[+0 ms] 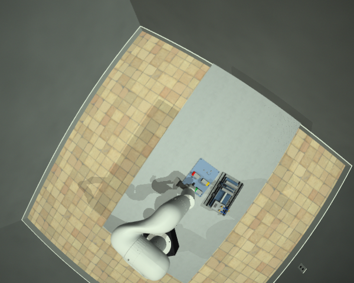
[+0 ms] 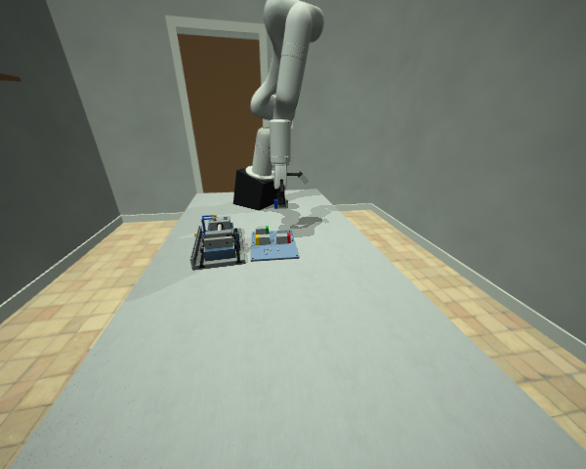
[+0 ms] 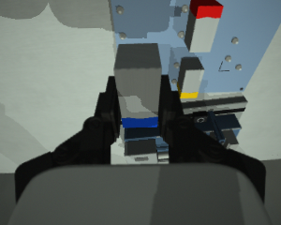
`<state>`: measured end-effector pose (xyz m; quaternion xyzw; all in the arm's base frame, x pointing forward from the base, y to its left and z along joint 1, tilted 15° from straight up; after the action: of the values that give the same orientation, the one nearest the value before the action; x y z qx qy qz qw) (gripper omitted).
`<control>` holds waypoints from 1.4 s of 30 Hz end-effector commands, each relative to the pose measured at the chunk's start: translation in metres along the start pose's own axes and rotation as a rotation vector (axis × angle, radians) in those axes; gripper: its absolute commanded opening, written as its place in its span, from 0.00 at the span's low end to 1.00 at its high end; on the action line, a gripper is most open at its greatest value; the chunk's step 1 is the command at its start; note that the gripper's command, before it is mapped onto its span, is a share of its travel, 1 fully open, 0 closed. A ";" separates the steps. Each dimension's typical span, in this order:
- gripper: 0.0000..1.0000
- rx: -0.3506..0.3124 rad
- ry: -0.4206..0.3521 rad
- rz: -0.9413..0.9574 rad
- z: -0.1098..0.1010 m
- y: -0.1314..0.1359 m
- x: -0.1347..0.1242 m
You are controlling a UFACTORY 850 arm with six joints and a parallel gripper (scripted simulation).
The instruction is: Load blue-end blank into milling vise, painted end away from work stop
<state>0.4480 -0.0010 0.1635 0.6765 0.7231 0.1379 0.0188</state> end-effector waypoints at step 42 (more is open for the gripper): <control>0.00 0.018 0.006 0.001 0.002 0.003 0.000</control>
<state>0.4504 -0.0010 0.1629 0.6768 0.7240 0.1328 0.0094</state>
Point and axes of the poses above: the point where the finger pads meet when closed, its own z axis out along the fingers, its own y axis across the jaws, x = y × z, the point moved 9 cm from there along -z, back along the fingers, and after that the axes turned 11 degrees about -z, right-handed, at the moved point
